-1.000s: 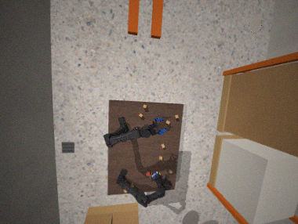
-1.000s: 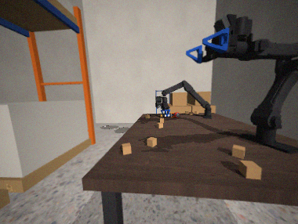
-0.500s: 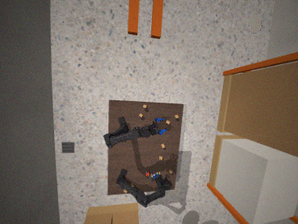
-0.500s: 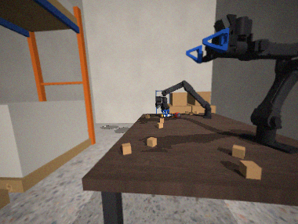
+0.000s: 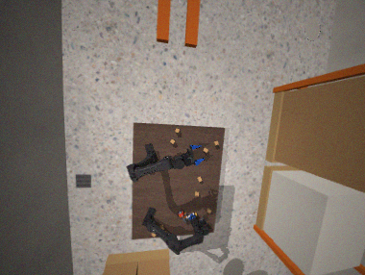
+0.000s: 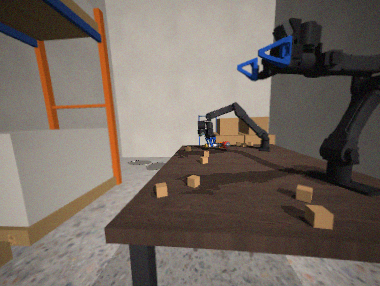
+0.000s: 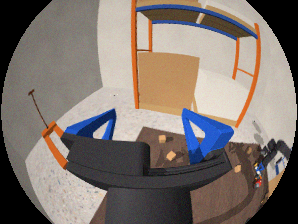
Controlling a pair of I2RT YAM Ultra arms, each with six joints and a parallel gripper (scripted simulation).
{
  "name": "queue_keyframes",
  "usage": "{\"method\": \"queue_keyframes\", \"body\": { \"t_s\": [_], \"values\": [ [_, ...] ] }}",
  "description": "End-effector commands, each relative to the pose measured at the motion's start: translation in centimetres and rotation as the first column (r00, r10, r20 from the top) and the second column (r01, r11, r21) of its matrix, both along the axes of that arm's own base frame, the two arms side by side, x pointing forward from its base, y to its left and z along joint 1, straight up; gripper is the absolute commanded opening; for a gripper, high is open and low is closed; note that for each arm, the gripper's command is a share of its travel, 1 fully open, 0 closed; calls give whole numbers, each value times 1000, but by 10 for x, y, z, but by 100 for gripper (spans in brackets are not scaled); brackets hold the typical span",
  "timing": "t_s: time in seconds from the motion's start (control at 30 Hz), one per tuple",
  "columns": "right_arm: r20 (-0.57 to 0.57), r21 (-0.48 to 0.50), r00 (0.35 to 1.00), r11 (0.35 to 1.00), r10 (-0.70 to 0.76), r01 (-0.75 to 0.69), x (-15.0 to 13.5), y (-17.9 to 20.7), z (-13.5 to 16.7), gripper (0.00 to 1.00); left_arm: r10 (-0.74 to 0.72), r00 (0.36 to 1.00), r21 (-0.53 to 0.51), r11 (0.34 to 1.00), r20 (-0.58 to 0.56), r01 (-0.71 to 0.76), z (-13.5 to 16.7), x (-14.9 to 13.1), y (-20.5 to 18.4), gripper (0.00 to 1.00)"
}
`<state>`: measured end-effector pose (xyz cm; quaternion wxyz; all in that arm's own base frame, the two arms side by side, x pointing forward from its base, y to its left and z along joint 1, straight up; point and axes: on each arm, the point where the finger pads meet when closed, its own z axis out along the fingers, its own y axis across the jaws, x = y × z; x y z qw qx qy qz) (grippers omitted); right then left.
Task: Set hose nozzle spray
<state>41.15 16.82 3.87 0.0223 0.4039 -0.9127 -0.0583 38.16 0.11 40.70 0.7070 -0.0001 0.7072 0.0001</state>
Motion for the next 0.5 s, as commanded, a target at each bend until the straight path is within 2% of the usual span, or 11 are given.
{"method": "queue_keyframes", "body": {
  "t_s": [0.0,0.27,0.33,0.4,0.47],
  "values": [
    [47,28,999,1000,2,-3,7,4,32,36,-4,1000,-8,1000,29,5,13,-4,-1,100],
    [64,34,998,999,3,-5,8,6,36,36,-4,1000,-8,1000,29,5,13,-4,-1,100],
    [2,12,1000,1000,4,-4,-9,1,19,36,-4,1000,-8,1000,29,5,13,-4,-1,100],
    [36,24,999,1000,5,-6,0,5,28,36,-4,1000,-8,1000,29,5,13,-4,-1,100],
    [21,18,1000,1000,6,-6,-6,3,25,36,-4,1000,-8,1000,29,5,13,-4,-1,100]
  ]
}}
